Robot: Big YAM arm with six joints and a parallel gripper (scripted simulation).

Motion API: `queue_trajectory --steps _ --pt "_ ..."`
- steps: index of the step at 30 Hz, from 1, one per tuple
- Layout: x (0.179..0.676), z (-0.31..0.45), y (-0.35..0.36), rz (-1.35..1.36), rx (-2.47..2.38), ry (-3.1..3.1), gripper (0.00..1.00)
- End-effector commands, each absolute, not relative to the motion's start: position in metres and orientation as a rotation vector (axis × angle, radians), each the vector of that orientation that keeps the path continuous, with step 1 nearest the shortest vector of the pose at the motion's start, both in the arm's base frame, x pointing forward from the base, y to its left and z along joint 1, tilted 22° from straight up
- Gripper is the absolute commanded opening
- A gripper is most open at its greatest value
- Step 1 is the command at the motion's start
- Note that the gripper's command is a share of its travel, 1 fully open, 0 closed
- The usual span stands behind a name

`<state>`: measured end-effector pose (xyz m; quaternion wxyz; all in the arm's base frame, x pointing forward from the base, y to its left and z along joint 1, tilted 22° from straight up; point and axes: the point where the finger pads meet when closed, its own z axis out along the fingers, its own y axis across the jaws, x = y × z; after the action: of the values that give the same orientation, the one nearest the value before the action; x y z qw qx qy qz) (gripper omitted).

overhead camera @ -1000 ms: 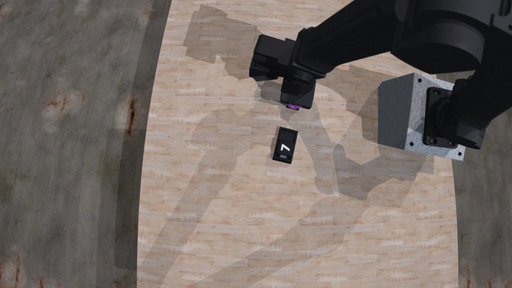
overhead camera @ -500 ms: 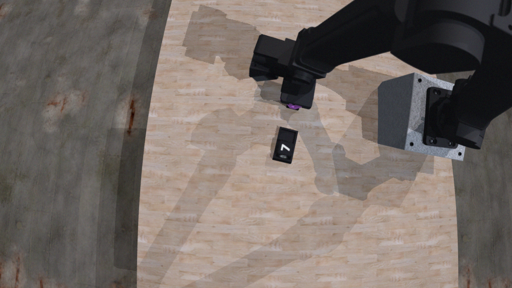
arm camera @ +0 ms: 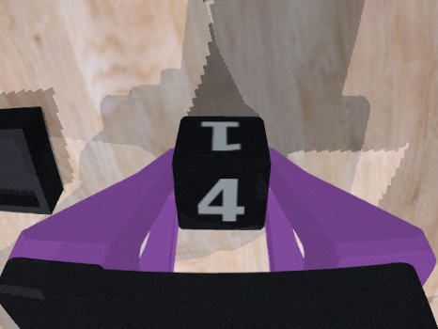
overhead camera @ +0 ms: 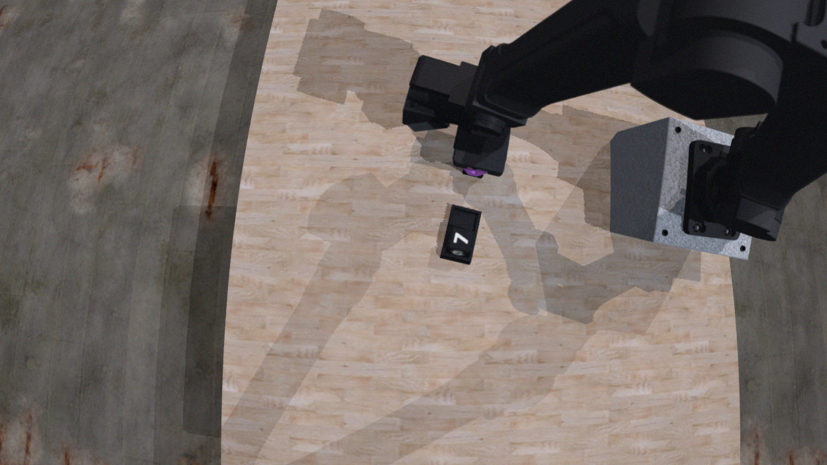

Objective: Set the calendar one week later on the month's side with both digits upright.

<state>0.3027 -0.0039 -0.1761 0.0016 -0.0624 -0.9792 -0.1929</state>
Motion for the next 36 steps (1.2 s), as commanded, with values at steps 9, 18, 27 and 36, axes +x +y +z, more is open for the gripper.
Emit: queue_trajectory --steps 9,18,27,36 --pt "0.3191 -0.1756 -0.0050 -0.607 -0.184 -3.105 0.26" --pt "0.3191 -0.1756 -0.0050 -0.607 -0.184 -3.105 0.26" --pt "0.3191 -0.1756 -0.0050 -0.607 -0.184 -3.105 0.26" --pt "0.3191 -0.1756 -0.0050 -0.607 -0.184 -3.105 0.30"
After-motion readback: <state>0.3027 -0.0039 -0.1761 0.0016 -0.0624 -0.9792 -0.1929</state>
